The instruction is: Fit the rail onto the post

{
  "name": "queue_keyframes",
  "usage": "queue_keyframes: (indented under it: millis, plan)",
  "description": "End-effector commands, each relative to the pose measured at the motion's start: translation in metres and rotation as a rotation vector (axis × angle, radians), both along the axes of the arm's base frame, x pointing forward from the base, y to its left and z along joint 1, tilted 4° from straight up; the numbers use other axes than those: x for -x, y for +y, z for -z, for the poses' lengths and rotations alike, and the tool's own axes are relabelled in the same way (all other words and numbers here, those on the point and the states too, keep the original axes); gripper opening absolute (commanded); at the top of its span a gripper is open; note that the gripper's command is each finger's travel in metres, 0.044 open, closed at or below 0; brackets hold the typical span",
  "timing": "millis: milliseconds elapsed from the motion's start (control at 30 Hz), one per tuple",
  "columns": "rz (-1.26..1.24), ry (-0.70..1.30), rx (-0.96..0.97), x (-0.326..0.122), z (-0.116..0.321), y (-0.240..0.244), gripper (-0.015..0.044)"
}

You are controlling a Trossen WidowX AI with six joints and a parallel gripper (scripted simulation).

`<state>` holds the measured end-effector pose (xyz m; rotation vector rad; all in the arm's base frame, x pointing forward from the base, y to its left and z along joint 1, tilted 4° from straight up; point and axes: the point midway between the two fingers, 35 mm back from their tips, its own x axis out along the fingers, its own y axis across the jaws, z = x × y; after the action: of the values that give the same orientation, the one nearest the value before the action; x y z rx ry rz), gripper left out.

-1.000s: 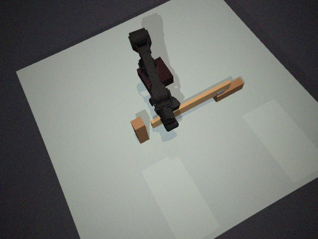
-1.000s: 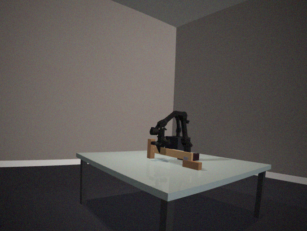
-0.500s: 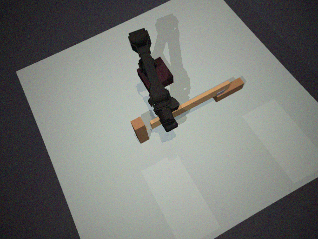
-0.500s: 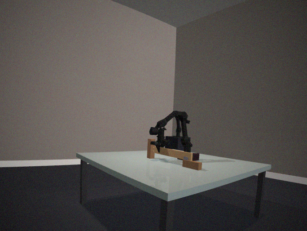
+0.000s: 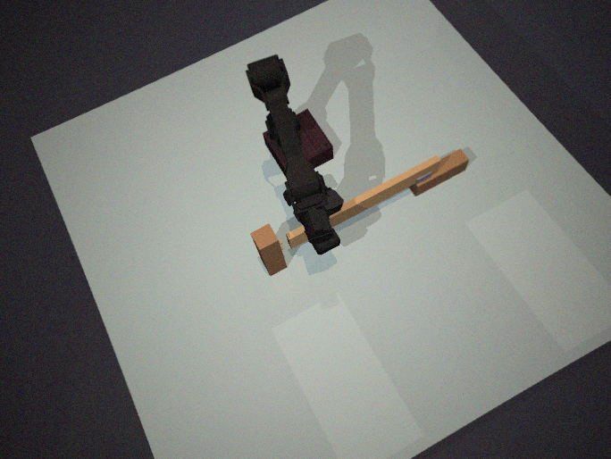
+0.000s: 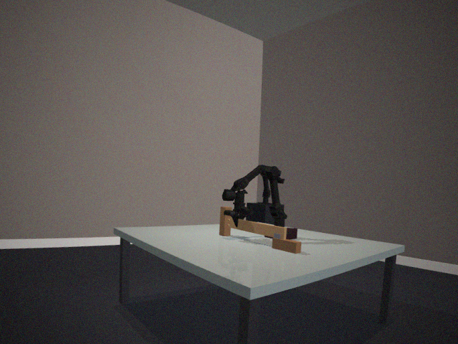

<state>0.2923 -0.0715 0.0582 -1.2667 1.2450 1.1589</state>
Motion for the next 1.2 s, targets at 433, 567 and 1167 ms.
queue_keyframes:
  millis: [433, 567, 1167]
  plan:
    - [-0.002, -0.003, 0.004, -0.002, -0.001, -0.006, 0.0000]
    - [-0.002, -0.003, 0.004, -0.002, -0.001, -0.007, 0.0000]
    - [-0.002, -0.003, 0.004, -0.001, -0.002, -0.013, 0.0000]
